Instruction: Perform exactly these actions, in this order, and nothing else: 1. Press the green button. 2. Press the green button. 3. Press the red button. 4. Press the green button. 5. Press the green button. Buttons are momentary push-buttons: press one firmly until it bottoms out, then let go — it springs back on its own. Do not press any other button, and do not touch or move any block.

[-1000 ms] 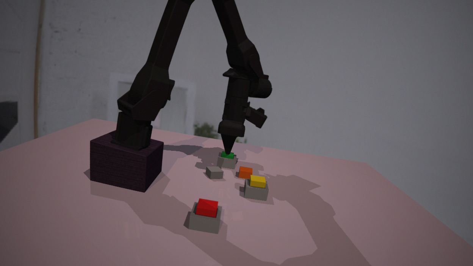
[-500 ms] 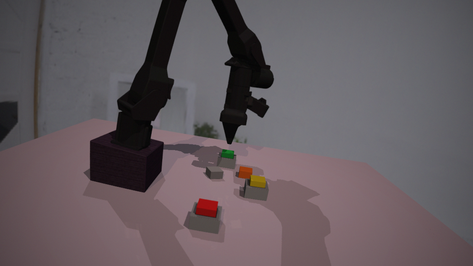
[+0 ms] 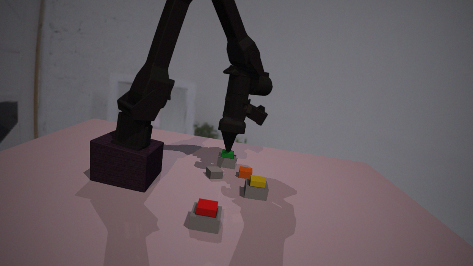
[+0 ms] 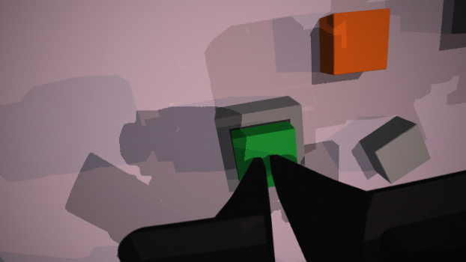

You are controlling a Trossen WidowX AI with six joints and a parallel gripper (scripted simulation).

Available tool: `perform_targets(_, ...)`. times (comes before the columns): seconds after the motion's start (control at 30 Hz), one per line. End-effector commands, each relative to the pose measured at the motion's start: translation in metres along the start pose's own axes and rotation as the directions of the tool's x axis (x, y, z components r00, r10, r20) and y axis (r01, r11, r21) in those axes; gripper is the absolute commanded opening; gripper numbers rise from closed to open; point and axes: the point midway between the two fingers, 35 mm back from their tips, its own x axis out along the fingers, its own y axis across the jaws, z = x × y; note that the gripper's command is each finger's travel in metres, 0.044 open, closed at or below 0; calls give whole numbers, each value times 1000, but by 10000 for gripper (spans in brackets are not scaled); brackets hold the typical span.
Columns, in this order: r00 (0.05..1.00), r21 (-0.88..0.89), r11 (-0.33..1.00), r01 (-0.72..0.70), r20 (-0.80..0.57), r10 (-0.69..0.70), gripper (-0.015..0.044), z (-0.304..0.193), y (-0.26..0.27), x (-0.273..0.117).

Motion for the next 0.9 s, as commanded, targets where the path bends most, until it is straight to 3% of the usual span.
perform_targets(0.0, 1000, -2, 1000, 3, 2, -3, 20, 0, -1, 7)
perform_targets(0.73, 1000, -2, 1000, 3, 2, -3, 20, 0, -1, 8)
perform_targets(0.87, 1000, -2, 1000, 3, 2, -3, 20, 0, 0, -21)
